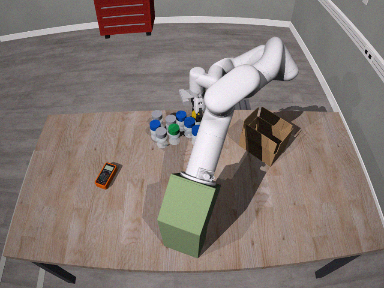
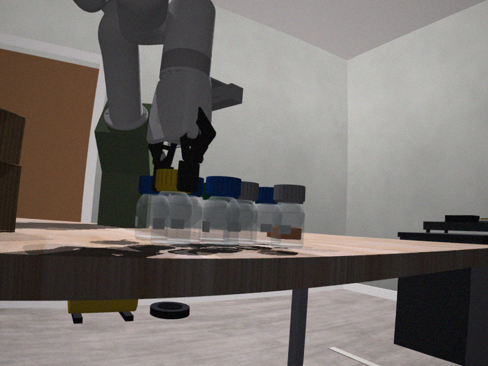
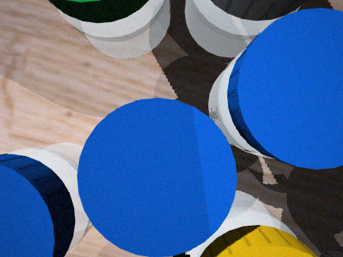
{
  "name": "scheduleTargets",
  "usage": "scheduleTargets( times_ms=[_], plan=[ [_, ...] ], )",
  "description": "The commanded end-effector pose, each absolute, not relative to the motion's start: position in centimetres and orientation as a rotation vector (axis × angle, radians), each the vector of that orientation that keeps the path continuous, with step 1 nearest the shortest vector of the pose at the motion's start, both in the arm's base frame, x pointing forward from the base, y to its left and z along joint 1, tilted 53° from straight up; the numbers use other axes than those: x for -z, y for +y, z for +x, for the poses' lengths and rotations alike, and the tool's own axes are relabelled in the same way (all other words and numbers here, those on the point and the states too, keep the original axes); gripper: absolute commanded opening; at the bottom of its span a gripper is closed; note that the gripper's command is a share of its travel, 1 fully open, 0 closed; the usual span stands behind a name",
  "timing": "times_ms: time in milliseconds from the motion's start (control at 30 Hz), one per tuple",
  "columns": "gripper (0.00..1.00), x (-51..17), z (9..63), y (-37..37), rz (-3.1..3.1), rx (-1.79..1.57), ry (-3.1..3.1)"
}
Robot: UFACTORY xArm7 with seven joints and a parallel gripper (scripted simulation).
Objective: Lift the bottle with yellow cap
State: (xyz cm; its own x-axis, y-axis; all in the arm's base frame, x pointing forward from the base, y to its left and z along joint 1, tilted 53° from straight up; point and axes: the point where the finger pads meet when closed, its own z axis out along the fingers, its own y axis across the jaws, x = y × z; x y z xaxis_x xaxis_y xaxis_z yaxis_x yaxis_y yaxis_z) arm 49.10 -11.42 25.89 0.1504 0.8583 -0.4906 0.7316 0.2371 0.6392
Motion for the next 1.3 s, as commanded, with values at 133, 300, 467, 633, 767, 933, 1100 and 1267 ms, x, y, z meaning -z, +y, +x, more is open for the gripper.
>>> scheduleTargets(
  times_ms=[133, 300, 467, 633, 767, 933, 1100, 1267],
  plan=[
    [0.00, -25.94, 49.12, -11.36, 1.518, -0.177, 1.605],
    [0.00, -25.94, 49.12, -11.36, 1.518, -0.177, 1.605],
    [0.00, -25.94, 49.12, -11.36, 1.518, -0.177, 1.605],
    [0.00, -25.94, 49.12, -11.36, 1.518, -0.177, 1.605],
    [0.00, -25.94, 49.12, -11.36, 1.518, -0.177, 1.605],
    [0.00, -25.95, 49.11, -11.36, 1.518, -0.177, 1.605],
    [0.00, -26.04, 49.00, -11.29, 1.518, -0.177, 1.605],
    [0.00, -26.23, 48.79, -11.15, 1.518, -0.177, 1.605]
  ],
)
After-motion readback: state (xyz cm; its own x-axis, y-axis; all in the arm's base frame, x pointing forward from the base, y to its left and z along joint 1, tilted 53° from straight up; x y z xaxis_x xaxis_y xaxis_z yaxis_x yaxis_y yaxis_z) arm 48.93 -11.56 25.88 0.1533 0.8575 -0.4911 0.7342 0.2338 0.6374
